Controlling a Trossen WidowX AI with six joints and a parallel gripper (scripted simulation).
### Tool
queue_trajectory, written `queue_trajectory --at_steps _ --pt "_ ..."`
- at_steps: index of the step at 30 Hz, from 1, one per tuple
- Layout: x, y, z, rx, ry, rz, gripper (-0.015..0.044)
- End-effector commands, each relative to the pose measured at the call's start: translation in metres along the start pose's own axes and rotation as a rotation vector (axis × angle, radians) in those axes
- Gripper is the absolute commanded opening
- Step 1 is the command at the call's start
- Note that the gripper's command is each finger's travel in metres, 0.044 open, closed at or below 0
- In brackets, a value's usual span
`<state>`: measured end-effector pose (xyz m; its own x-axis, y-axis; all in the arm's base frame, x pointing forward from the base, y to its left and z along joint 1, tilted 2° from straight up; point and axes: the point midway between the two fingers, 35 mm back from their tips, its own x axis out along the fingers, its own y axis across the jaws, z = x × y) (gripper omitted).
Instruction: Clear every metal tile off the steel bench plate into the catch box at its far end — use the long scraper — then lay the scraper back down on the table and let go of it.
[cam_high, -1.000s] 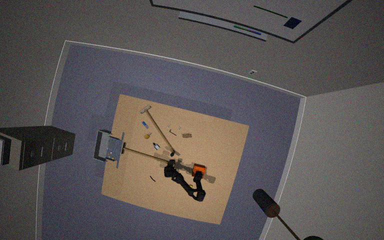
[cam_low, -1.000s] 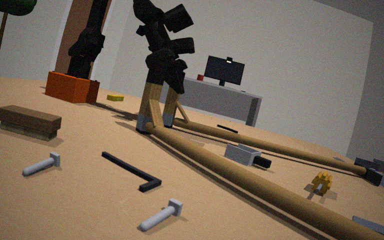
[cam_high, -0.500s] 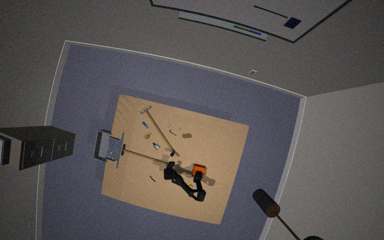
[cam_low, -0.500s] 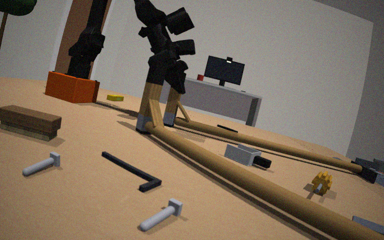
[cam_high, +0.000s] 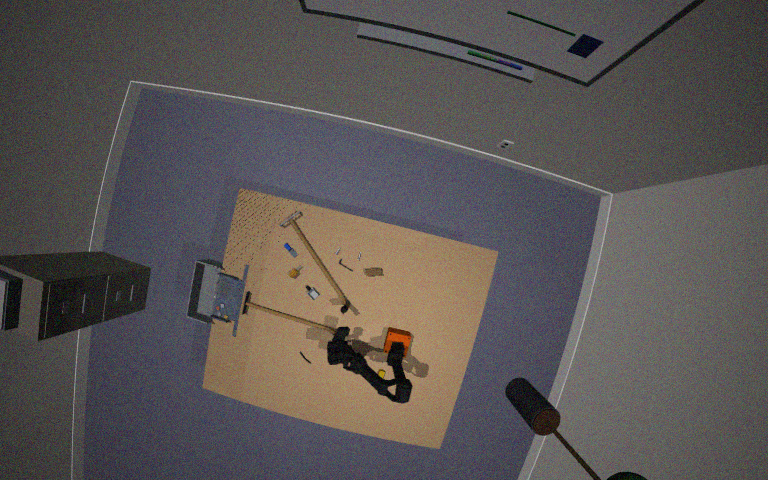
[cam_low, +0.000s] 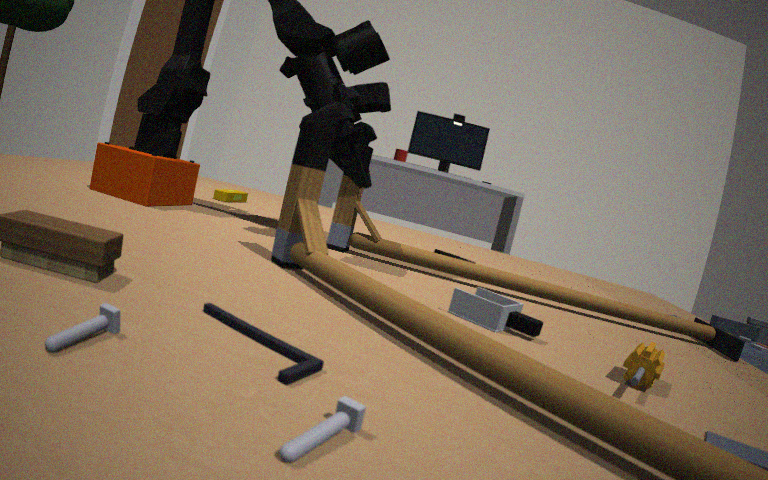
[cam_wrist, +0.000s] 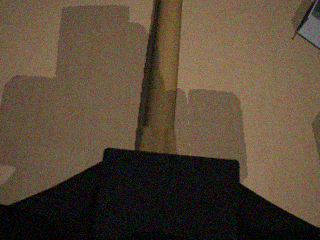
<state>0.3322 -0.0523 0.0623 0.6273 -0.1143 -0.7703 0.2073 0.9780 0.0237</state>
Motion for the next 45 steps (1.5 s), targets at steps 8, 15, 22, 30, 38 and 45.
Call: queue_trajectory --at_steps 8,15,22,30,38,45 --pt "-0.003 0.018 -0.002 -0.006 -0.006 0.011 0.0" --pt "-0.005 0.027 -0.003 -0.006 -0.008 0.012 0.0" --pt "-0.006 0.032 -0.004 -0.007 -0.008 0.014 0.0" --pt "-0.003 0.036 0.001 -0.009 -0.008 0.017 0.0" --pt "0.003 0.038 0.012 -0.01 -0.009 0.019 0.0" --pt "0.01 0.04 0.021 -0.012 -0.011 0.021 0.0"
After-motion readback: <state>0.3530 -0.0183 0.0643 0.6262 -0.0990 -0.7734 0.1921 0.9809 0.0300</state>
